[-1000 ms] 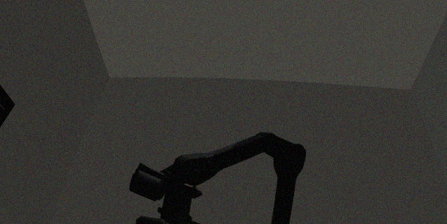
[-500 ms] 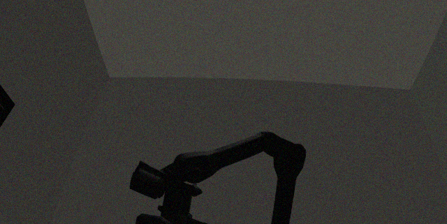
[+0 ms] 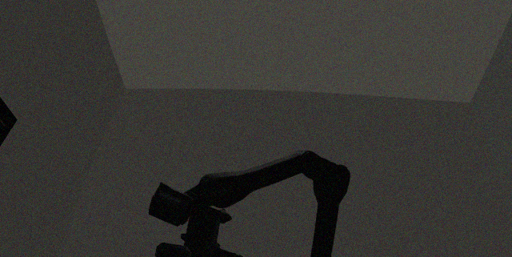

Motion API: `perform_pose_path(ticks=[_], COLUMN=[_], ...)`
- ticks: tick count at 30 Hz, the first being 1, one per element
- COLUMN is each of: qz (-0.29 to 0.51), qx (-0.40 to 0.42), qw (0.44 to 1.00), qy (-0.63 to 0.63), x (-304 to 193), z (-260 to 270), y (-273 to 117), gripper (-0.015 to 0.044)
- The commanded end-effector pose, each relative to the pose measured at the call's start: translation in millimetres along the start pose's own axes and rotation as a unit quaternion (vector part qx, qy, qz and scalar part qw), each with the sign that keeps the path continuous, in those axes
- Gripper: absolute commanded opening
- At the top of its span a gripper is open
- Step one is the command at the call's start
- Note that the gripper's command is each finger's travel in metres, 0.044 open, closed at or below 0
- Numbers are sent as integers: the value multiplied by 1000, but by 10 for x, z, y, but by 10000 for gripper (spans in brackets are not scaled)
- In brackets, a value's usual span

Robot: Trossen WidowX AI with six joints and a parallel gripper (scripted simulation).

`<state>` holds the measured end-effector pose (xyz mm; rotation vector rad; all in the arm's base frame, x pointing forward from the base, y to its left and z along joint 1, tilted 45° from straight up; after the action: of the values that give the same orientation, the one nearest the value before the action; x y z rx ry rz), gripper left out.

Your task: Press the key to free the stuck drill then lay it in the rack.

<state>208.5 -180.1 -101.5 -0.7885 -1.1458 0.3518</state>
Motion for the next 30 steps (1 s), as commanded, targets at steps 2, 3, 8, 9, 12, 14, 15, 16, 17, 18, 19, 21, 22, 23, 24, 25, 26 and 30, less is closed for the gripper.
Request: perform_pose_path(ticks=[2, 3, 8, 9, 12, 14, 15, 16, 17, 18, 19, 21, 22, 23, 24, 25, 26, 30], qz=[2, 2, 3, 3, 3, 3, 3, 3, 3, 3, 3, 3, 3, 3, 3, 3, 3, 3], qx=[0, 0, 0, 0, 0, 0, 0, 0, 0, 0, 0, 0, 0, 0, 0, 0, 0, 1], qw=[1000, 1000, 1000, 1000, 1000, 1000, 1000, 1000, 1000, 1000, 1000, 1000, 1000, 1000, 1000, 1000, 1000, 1000], qy=[-2, -2, -2, -2, -2, -2, -2, -2, -1, -1, -1, -1, -1, -1, -1, -1, -1, -1], x=[-20, -26, -47, -52, -66, -76, -81, -86, -91, -96, -102, -112, -117, -123, -128, -133, -139, -161], z=[42, 67, 150, 169, 222, 256, 274, 291, 308, 325, 342, 376, 392, 409, 425, 442, 458, 522], y=[-8, -3, 17, 22, 36, 44, 48, 52, 55, 58, 61, 66, 68, 70, 71, 73, 74, 76], gripper=[0, 0, 0, 0, 0, 0, 0, 0, 0, 0, 0, 0, 0, 0, 0, 0, 0, 0])
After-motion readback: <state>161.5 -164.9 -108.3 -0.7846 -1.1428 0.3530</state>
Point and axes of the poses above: the point midway between the two fingers, 35 mm back from their tips, its own y axis out along the fingers, its own z axis across the jaws, x = y × z, the point moved 3 cm from there along -y, back along the fingers, and after that the axes turned 6 degrees about y, right-handed, at the moved point
